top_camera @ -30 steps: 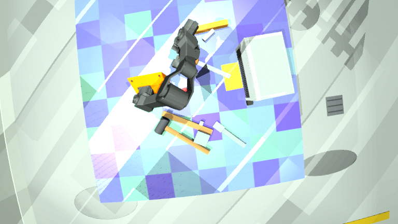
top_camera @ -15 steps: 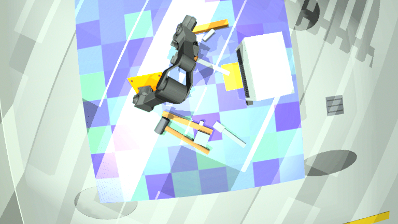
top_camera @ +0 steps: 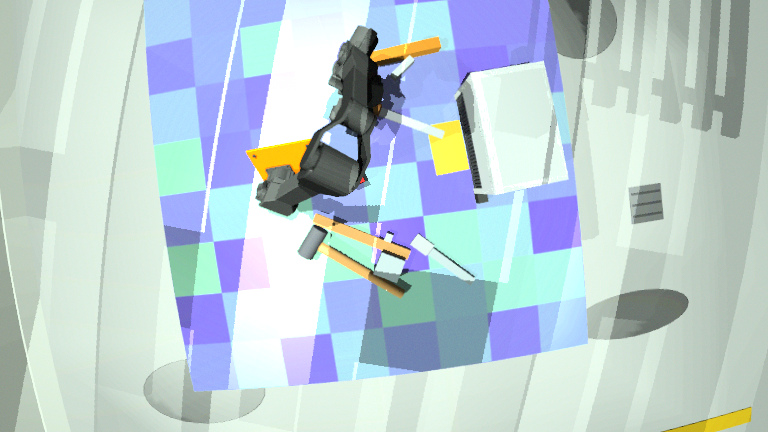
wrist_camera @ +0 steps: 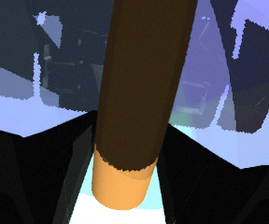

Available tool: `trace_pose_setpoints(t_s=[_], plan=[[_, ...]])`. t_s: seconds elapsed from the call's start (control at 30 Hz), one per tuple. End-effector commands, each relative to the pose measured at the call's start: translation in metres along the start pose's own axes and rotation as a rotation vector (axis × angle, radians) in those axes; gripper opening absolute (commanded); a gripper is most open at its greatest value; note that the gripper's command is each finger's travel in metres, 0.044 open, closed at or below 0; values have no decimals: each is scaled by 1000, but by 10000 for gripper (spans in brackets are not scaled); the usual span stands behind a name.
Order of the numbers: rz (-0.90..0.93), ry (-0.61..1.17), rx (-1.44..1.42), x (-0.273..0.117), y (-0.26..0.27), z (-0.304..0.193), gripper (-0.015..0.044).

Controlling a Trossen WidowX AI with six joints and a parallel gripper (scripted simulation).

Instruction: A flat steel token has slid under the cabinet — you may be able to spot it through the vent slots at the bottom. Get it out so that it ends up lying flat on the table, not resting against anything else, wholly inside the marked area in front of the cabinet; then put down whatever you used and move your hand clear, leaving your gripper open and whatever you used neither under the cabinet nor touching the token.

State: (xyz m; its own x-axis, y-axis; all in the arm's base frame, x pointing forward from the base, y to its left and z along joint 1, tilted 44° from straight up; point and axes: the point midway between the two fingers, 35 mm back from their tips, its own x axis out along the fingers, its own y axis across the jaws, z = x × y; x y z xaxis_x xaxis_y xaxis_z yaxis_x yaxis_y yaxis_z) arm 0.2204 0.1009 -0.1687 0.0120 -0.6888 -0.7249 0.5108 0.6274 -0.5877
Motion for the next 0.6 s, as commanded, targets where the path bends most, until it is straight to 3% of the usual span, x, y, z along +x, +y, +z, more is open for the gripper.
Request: trace_pose_setpoints(t_s=[0.0,0.57], plan=[[6,-2,-32,-2,2,0,0],[6,-3,-166,-2,2,0,0]])
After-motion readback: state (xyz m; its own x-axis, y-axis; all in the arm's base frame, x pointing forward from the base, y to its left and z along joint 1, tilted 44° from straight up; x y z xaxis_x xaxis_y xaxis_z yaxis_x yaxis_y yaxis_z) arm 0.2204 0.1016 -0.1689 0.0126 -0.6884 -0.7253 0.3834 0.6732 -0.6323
